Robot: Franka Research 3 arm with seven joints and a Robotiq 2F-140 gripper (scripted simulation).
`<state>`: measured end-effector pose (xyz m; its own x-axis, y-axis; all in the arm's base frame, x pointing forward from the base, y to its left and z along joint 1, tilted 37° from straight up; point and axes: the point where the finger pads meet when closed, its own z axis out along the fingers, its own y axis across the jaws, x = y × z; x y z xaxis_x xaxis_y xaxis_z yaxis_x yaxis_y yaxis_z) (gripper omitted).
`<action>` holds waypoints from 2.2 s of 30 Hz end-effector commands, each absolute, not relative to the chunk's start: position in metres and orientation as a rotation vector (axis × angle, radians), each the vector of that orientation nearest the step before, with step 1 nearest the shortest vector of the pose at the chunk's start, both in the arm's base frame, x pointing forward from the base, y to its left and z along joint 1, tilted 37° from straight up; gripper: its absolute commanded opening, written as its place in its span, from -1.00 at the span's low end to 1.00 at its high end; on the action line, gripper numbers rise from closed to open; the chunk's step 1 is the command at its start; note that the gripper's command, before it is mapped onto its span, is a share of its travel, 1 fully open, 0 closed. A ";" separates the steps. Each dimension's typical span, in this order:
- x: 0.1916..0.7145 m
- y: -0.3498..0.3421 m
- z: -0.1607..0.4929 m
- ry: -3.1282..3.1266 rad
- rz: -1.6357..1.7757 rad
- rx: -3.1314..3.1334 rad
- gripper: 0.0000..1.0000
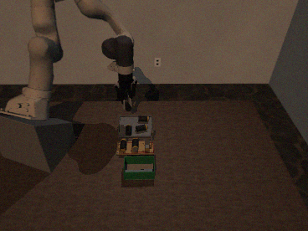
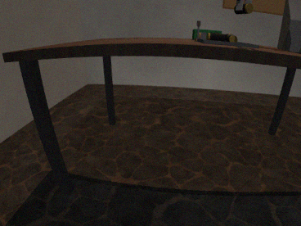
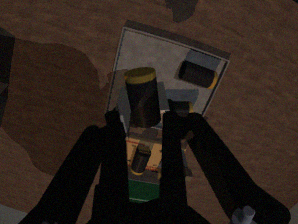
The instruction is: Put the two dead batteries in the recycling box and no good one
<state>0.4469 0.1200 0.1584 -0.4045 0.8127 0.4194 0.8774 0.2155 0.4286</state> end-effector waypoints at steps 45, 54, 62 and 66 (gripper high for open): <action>0.539 -0.031 0.085 -1.832 -0.856 -2.064 -0.68; 0.560 -0.066 0.068 -1.832 -0.856 -2.064 -0.68; 0.560 -0.067 0.068 -1.833 -0.856 -2.064 -0.68; 0.560 -0.067 0.068 -1.865 -0.863 -2.044 -0.68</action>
<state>0.5602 -0.0663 0.0671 0.0458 0.8167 0.5753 0.9645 -0.1861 0.1874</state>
